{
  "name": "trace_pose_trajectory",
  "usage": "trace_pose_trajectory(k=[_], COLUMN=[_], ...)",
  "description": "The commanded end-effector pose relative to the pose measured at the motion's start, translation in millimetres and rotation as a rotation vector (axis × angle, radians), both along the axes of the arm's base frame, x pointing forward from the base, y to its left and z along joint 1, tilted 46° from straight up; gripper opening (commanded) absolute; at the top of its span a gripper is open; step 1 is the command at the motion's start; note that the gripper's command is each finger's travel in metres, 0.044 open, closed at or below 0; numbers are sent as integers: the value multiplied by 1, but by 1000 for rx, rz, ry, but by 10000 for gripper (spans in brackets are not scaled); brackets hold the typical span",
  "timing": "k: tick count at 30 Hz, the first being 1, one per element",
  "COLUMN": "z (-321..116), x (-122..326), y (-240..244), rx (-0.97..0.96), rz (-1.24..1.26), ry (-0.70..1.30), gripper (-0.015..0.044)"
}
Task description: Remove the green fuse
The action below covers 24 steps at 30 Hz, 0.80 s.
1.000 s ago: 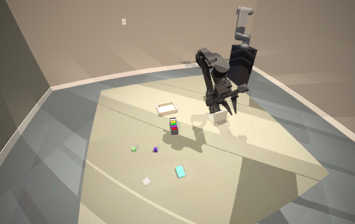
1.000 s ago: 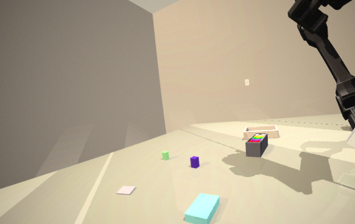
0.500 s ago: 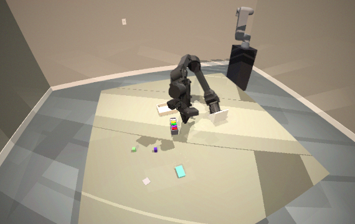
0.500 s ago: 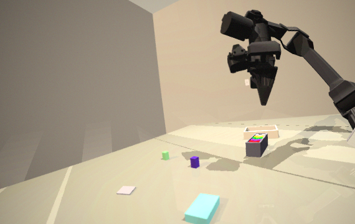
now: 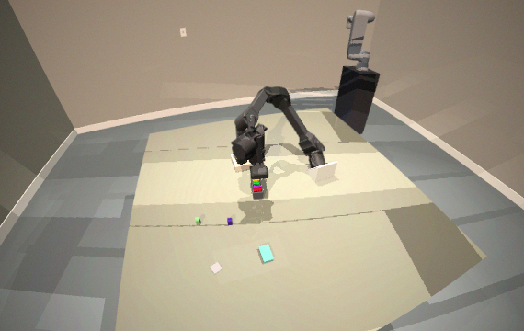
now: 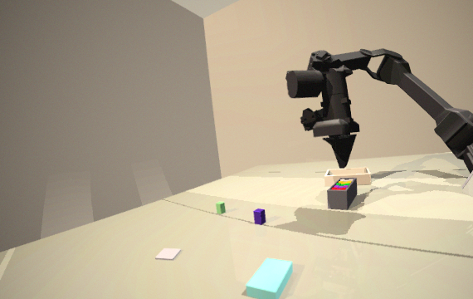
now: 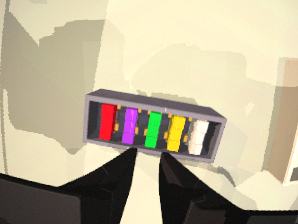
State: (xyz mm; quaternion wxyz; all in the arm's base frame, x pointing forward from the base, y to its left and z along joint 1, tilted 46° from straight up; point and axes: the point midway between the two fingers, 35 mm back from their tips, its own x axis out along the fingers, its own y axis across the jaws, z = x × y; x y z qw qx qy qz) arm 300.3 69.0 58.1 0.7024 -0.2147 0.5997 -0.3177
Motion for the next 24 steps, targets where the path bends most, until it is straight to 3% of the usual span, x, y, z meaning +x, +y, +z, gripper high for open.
trace_pose_trajectory(k=[1,24], z=[2,-14], x=[1,4], y=[-5,-19], rx=[-13,-14], rz=[-10,-10], ry=[-9,-10], gripper=[71,71])
